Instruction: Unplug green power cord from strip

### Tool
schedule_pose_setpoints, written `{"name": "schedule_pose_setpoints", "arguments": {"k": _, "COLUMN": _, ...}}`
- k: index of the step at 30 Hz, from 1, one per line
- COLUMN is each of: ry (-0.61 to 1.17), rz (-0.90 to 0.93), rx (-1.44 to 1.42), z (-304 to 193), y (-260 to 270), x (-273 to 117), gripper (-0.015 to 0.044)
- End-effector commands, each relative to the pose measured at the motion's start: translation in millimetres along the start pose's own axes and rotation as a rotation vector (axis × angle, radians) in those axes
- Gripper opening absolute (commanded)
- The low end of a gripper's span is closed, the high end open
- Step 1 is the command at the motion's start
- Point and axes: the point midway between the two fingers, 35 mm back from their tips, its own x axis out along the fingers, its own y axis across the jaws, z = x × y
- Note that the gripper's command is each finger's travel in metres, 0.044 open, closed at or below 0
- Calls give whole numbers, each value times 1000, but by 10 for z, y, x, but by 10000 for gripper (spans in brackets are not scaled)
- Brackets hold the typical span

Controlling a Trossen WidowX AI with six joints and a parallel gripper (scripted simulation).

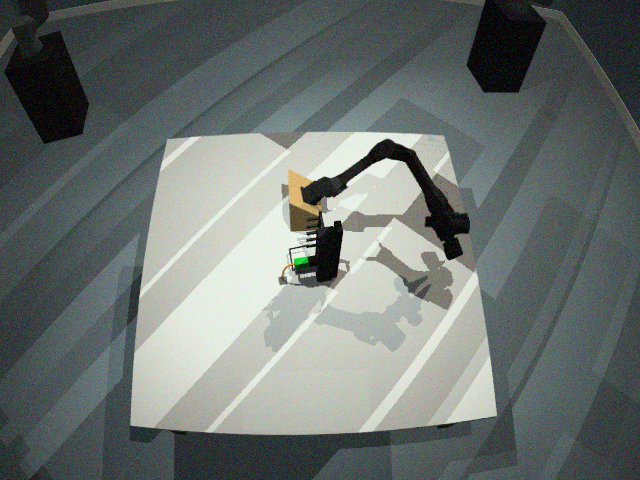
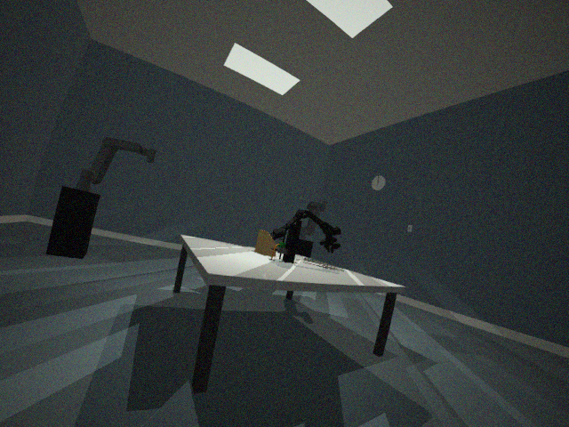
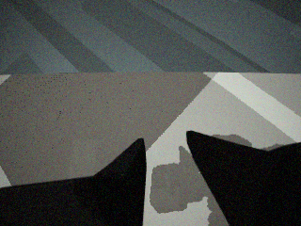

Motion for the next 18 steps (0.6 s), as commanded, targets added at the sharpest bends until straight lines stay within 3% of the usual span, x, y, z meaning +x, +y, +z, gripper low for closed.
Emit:
{"name": "schedule_pose_setpoints", "arguments": {"k": 1, "ry": 97, "rz": -108, "rx": 242, "z": -558, "y": -434, "x": -154, "gripper": 160}}
{"name": "schedule_pose_setpoints", "arguments": {"k": 10, "ry": 240, "rz": -377, "rx": 827, "z": -1871, "y": -1119, "x": -858, "gripper": 160}}
{"name": "schedule_pose_setpoints", "arguments": {"k": 18, "ry": 273, "rz": -613, "rx": 1407, "z": -3026, "y": -1218, "x": -1705, "gripper": 160}}
